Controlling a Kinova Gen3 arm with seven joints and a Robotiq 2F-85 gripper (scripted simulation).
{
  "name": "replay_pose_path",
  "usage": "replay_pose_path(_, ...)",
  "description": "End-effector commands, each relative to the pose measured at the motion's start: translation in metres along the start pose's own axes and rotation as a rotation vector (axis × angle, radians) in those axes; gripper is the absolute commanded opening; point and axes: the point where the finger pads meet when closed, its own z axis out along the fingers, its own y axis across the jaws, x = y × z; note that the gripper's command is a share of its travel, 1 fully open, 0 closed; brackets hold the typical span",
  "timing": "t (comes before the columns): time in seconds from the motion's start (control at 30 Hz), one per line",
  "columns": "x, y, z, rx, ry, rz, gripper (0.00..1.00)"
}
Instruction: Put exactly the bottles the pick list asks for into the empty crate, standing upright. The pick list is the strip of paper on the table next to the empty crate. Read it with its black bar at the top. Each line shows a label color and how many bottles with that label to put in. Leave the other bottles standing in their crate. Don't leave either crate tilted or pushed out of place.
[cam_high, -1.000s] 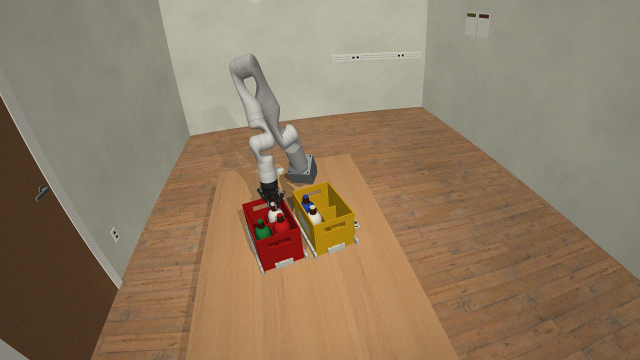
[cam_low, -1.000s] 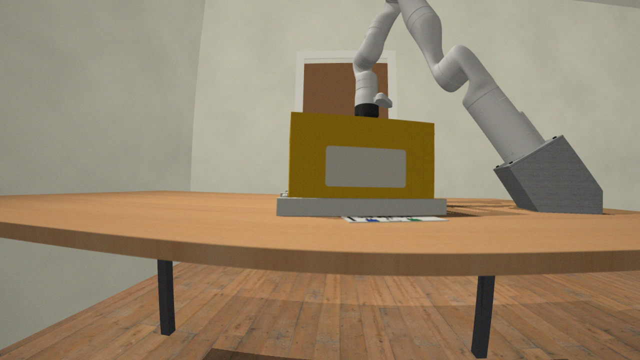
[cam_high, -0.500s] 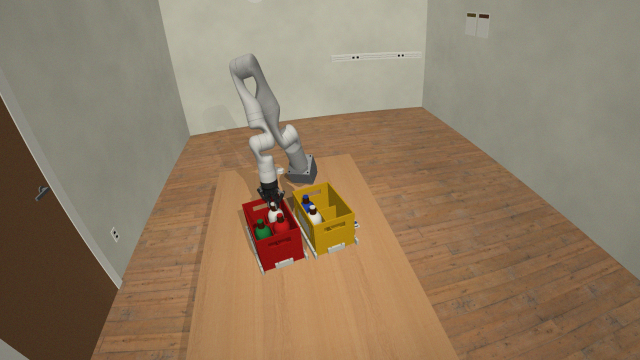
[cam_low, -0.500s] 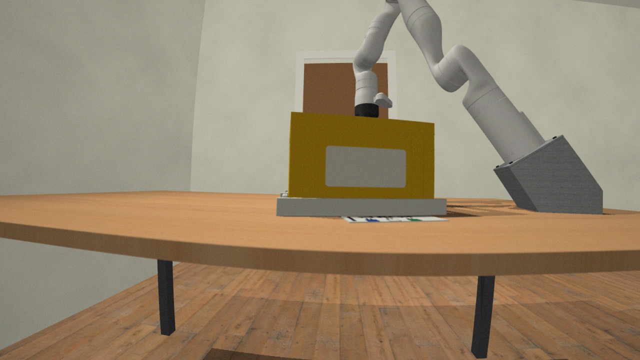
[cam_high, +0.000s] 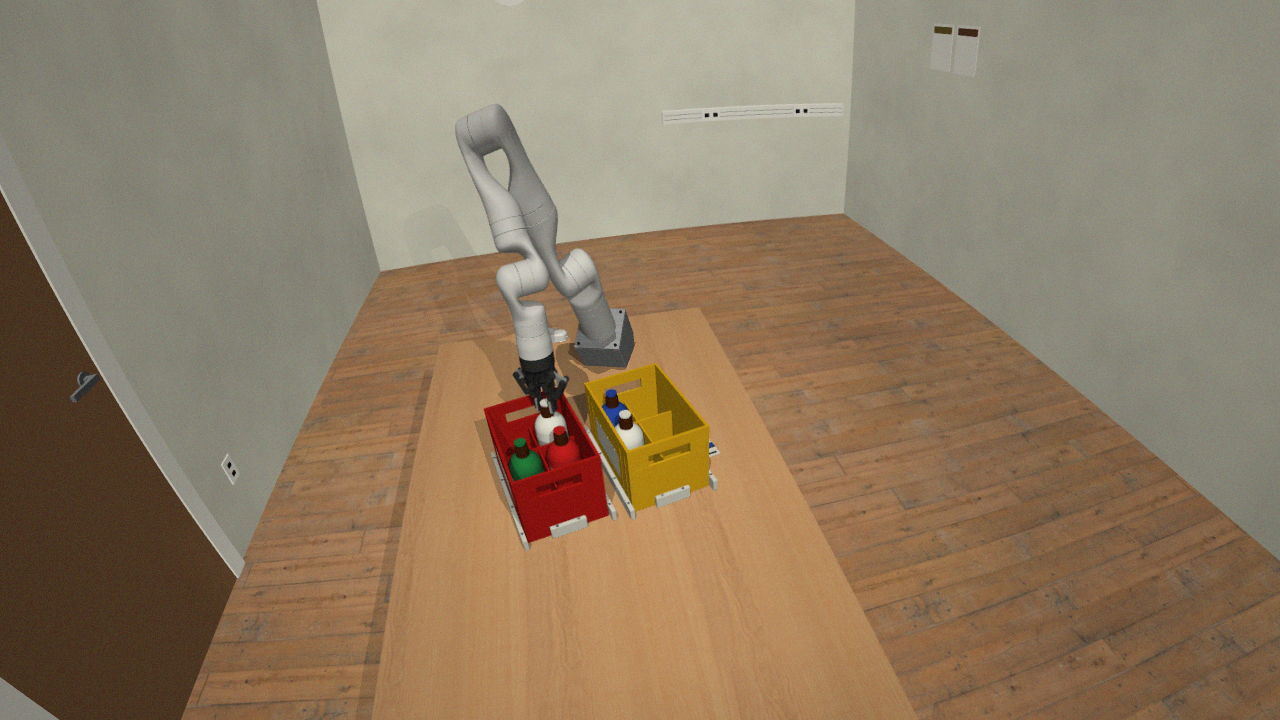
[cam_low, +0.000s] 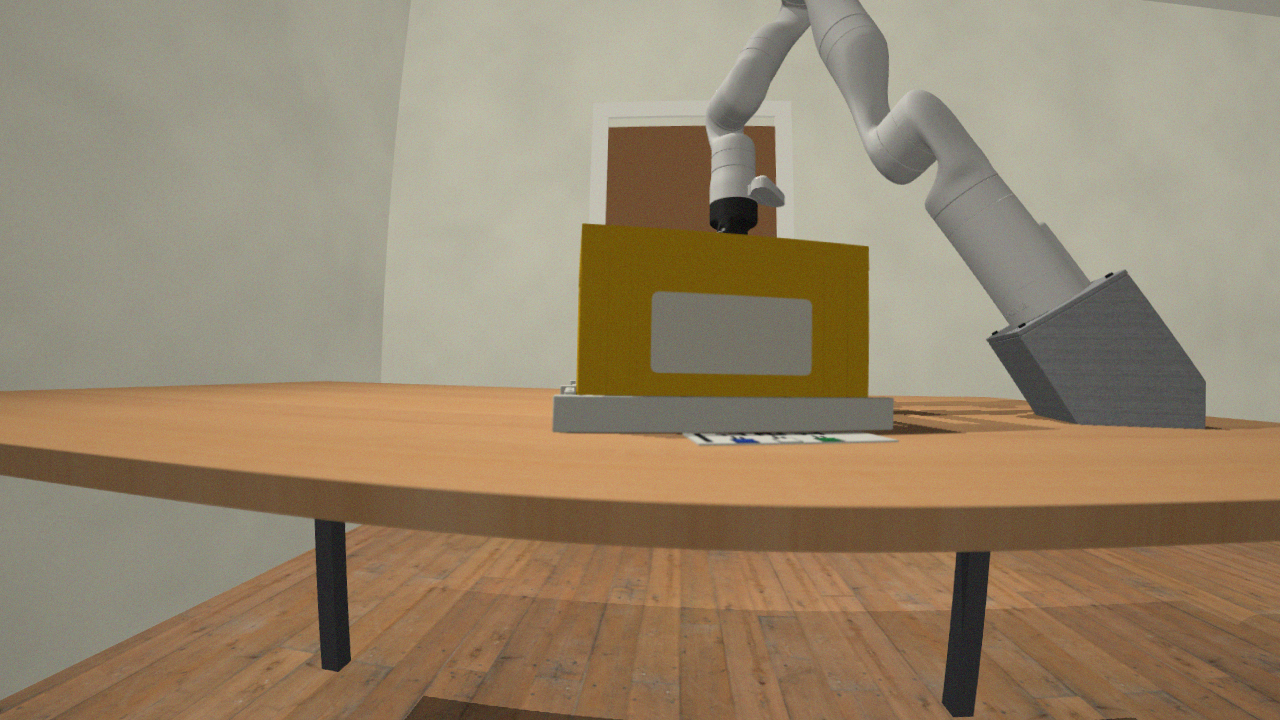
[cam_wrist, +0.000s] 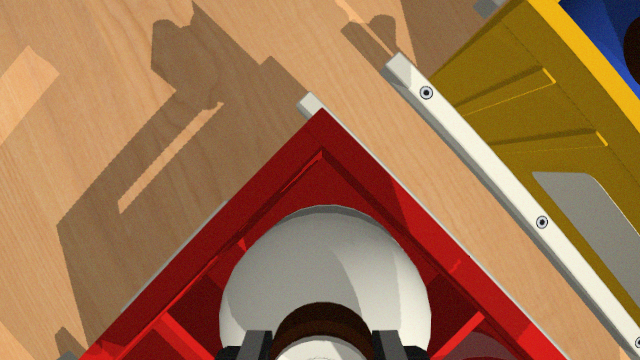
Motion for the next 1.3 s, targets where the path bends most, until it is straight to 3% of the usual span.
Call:
replay_pose_path(0.0,0.000,0.000,-0.005,0.000,-0.001,0.000,0.10)
replay_pose_path(1.27,0.000,0.000,-0.062,0.000,-0.001,0.000,0.10)
